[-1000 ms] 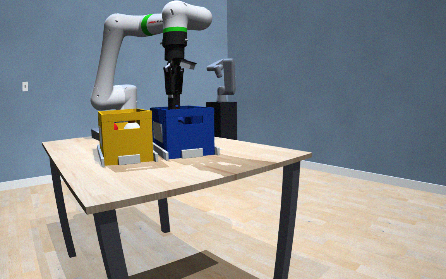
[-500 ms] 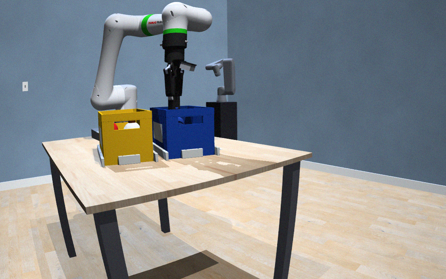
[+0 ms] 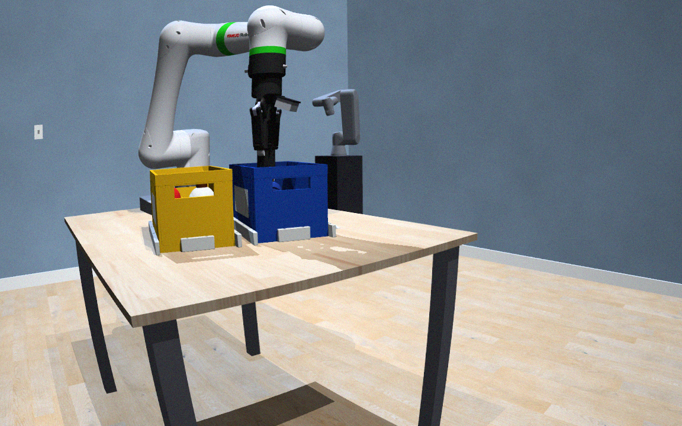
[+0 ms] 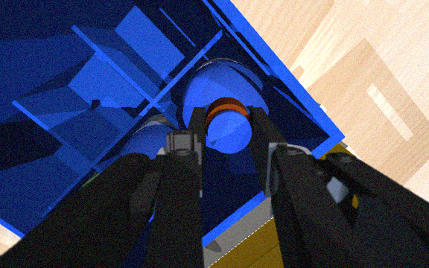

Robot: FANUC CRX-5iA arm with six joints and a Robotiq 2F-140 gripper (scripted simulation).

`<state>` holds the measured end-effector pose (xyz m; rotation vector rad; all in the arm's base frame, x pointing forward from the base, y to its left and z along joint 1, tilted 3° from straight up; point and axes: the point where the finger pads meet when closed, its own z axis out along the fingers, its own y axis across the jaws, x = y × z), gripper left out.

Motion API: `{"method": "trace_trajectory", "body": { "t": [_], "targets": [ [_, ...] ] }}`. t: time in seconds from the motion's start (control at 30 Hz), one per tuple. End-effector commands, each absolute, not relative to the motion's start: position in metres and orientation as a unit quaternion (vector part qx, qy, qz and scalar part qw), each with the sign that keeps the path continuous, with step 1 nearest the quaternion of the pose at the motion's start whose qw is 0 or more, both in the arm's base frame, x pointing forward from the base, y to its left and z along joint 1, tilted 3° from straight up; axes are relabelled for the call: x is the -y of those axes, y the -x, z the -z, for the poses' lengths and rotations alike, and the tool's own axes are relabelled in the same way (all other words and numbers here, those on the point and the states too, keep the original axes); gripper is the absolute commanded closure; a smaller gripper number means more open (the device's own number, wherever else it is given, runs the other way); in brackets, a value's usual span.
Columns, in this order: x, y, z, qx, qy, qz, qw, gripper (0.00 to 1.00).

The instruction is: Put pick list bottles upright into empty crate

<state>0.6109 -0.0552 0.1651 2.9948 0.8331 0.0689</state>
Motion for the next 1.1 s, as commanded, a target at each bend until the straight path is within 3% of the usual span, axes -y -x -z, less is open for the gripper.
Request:
{"method": "trace_trajectory", "body": {
  "t": [0.0,0.87,0.9,1.07],
  "targets": [
    [0.055,-0.611,-0.166,-0.268,-0.963,-0.023,0.017,0.90],
    [0.056,-0.612,-0.158,-0.268,-0.963,-0.023,0.017,0.90],
    [0.056,-0.612,-0.156,-0.268,-0.963,-0.023,0.017,0.56],
    [0.056,-0.612,-0.156,-0.268,-0.963,-0.023,0.017,0.56]
  ]
}}
